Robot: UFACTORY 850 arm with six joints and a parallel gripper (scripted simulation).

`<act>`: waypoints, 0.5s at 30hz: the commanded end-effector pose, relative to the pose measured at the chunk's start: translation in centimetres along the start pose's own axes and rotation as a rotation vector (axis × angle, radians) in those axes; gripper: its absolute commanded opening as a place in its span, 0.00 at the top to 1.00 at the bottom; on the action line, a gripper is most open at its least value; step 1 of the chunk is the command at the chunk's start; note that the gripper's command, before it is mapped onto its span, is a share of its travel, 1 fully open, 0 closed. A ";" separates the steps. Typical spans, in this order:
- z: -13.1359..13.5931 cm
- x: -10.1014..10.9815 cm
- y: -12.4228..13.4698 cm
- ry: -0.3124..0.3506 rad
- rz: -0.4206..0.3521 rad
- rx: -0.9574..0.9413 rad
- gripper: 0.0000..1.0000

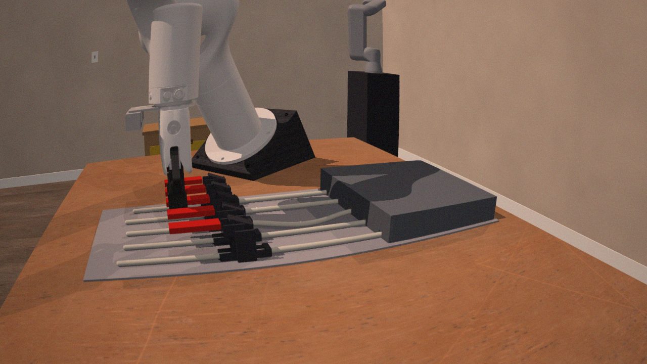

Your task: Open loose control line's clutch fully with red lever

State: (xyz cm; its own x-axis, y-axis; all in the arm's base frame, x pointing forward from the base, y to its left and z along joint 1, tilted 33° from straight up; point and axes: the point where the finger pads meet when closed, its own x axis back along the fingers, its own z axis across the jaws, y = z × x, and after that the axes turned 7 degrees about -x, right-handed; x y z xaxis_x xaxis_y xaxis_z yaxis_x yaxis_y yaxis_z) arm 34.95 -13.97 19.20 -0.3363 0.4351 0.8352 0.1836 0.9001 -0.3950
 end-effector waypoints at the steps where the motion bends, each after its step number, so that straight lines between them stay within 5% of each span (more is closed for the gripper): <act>1: -0.1 -0.1 0.0 -0.003 0.000 -0.001 0.48; 4: -0.1 -0.1 0.0 -0.003 0.000 -0.001 0.48; 5: -0.1 -0.1 0.0 -0.003 0.000 -0.001 1.00; 15: -0.1 -0.1 0.0 -0.003 0.000 -0.001 1.00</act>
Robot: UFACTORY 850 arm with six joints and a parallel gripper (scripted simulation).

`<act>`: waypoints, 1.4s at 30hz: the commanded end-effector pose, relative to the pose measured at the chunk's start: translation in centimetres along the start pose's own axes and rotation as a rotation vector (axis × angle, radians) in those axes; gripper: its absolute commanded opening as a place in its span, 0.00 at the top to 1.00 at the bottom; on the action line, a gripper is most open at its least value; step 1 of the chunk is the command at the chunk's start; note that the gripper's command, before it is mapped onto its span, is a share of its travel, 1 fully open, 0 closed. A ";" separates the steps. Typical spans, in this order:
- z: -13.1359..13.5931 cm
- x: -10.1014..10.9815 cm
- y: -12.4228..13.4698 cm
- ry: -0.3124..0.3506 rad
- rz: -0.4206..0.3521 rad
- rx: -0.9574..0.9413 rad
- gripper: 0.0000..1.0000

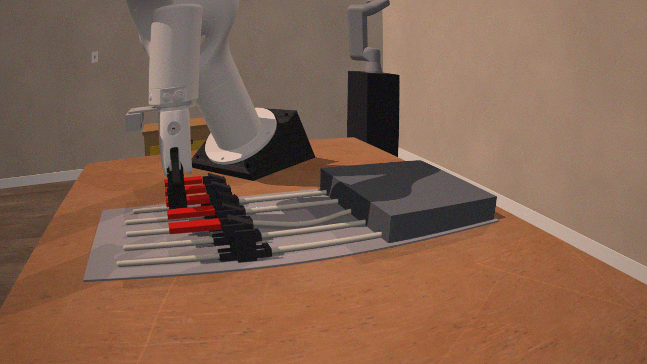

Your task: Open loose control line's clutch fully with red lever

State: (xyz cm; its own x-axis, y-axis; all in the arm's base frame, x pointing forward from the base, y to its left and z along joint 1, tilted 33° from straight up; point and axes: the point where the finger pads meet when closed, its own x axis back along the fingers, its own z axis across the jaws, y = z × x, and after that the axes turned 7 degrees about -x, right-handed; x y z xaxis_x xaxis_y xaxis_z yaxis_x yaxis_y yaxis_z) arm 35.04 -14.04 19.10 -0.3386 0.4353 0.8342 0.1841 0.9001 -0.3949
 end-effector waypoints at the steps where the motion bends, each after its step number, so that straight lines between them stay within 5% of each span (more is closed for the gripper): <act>1: 0.0 0.0 0.0 0.000 0.000 0.000 1.00; 42: 0.1 2.1 0.6 0.000 0.000 0.000 1.00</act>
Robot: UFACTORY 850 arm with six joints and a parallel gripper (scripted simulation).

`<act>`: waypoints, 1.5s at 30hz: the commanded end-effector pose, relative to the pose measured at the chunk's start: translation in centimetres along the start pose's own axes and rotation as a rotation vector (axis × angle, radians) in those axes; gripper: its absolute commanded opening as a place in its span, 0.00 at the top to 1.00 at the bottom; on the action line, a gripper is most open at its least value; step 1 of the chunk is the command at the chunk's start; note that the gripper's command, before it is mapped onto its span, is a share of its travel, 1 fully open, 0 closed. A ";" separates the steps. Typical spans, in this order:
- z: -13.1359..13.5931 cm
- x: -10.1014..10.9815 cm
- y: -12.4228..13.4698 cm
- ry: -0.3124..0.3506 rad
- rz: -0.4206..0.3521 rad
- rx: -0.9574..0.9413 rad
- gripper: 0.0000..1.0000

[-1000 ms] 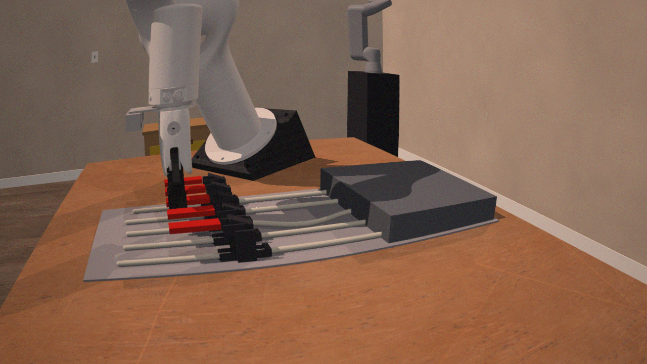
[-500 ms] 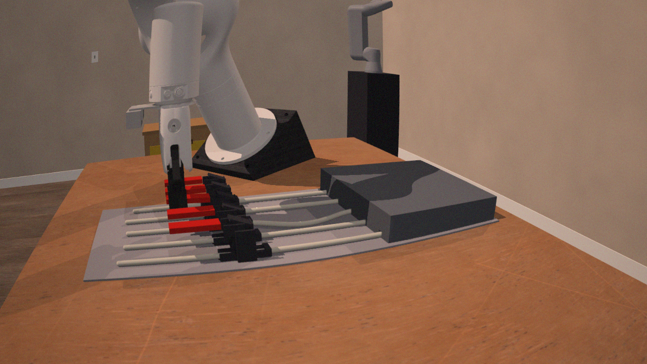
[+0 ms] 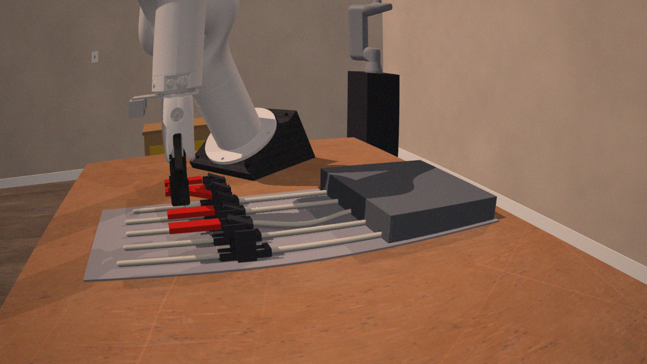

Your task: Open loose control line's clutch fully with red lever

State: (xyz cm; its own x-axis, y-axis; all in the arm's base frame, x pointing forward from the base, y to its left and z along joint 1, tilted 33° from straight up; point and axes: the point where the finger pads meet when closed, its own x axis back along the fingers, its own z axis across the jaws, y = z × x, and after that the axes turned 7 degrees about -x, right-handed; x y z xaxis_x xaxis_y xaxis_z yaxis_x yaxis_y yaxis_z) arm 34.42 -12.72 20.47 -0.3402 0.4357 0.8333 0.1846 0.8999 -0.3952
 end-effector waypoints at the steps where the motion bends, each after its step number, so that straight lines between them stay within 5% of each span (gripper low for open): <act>1: 0.0 0.3 0.1 0.002 0.000 0.000 1.00; 45: 0.4 3.9 3.4 0.002 0.000 0.000 1.00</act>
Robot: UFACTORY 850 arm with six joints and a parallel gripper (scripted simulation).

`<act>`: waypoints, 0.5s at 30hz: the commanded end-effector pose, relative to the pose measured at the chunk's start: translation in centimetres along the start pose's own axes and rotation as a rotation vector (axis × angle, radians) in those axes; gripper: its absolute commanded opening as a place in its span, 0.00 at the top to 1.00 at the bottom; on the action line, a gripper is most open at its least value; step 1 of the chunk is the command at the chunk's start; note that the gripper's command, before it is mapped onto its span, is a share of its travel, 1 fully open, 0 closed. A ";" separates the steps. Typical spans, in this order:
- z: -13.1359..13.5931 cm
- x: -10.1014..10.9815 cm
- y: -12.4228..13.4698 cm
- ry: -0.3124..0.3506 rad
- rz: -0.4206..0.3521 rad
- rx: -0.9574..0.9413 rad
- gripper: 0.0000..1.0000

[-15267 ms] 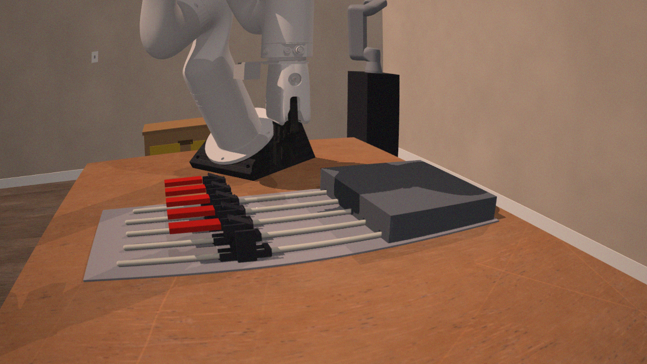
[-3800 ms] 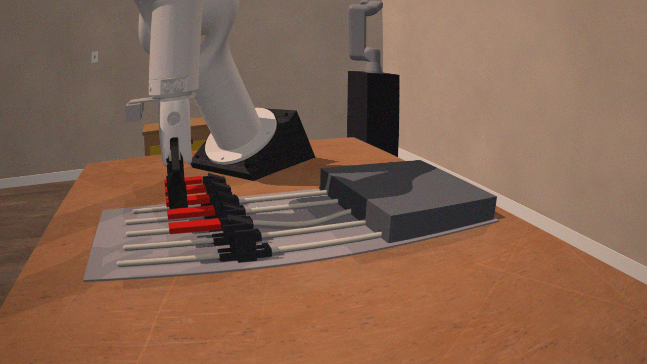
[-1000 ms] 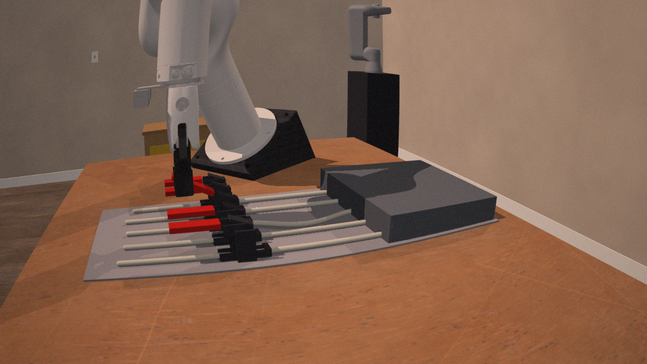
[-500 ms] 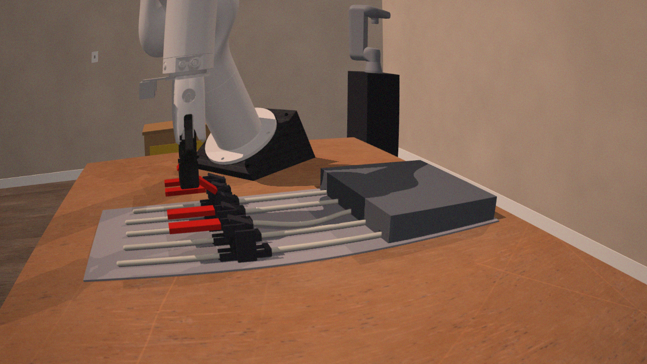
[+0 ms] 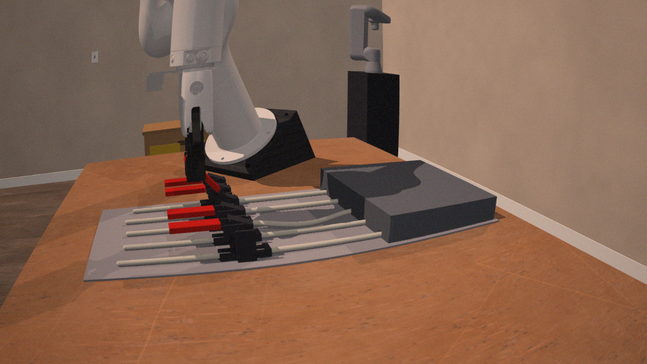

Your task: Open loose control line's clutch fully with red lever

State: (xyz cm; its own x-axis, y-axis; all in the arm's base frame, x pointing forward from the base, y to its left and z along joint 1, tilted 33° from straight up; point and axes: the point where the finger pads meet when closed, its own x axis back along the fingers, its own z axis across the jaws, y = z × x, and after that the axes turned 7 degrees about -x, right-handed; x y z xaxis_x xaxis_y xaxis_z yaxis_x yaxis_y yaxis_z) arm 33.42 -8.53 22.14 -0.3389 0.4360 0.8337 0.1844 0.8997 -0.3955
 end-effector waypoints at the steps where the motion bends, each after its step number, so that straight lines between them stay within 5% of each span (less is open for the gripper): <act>1: 0.1 0.4 0.6 0.000 -0.001 0.000 1.00; 15: 0.2 0.9 1.6 0.000 -0.001 0.000 1.00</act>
State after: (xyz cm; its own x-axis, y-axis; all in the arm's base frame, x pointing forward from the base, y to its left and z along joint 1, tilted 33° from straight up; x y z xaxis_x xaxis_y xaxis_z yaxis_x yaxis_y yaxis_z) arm 33.26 -6.99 22.17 -0.3384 0.4366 0.8336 0.1845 0.8995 -0.3962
